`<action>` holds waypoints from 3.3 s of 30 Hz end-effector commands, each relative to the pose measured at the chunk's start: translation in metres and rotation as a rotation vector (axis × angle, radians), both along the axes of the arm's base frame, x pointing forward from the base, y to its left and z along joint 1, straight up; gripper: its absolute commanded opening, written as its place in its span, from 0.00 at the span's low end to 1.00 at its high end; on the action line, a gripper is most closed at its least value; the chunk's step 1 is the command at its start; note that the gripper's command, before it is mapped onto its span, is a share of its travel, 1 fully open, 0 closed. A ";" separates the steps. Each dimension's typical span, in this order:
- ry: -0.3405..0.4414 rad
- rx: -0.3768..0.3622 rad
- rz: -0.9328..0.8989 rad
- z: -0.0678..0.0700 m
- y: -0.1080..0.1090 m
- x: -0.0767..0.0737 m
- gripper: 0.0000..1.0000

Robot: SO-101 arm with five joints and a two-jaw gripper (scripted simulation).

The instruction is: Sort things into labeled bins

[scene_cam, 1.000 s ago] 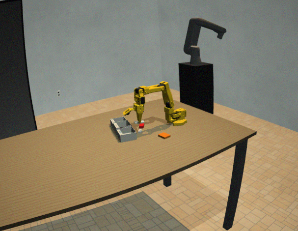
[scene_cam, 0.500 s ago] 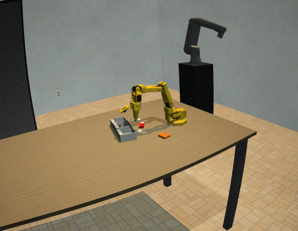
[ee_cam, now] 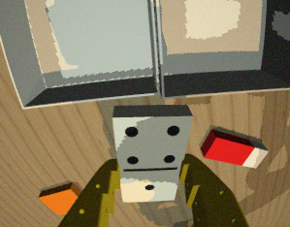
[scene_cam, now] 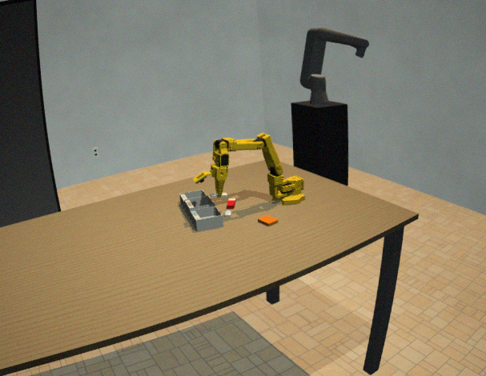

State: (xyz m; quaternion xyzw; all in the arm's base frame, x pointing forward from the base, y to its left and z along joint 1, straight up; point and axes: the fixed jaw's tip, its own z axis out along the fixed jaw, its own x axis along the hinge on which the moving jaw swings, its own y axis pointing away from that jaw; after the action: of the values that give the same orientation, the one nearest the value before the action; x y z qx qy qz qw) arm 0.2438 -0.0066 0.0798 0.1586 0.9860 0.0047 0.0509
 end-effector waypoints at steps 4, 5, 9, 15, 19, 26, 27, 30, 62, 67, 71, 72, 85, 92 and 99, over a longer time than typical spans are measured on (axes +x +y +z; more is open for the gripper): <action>-0.070 -0.011 0.007 0.009 -0.011 0.011 0.00; -0.070 -0.011 0.007 0.009 -0.011 0.011 0.00; -0.087 -0.019 0.013 0.009 -0.019 0.015 0.00; -0.103 -0.027 0.018 0.009 -0.026 0.019 0.00; -0.105 -0.029 0.019 0.009 -0.027 0.020 0.00; -0.106 -0.029 0.020 0.009 -0.028 0.020 0.00; -0.107 -0.030 0.020 0.009 -0.028 0.021 0.00; -0.113 -0.033 0.022 0.009 -0.031 0.023 0.00; -0.171 -0.072 0.040 0.009 -0.058 0.039 0.00; -0.171 -0.072 0.040 0.009 -0.058 0.039 0.00; -0.171 -0.072 0.040 0.009 -0.058 0.039 0.00; -0.171 -0.072 0.040 0.009 -0.058 0.039 0.00; -0.209 -0.087 0.041 0.017 -0.063 0.041 0.00; -0.208 -0.087 0.041 0.017 -0.063 0.041 0.00; -0.193 -0.082 0.041 0.013 -0.063 0.040 0.00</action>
State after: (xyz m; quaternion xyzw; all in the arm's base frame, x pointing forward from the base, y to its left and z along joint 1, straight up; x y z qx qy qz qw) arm 0.2821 -0.0668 0.0844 0.1356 0.9816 -0.0168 0.1331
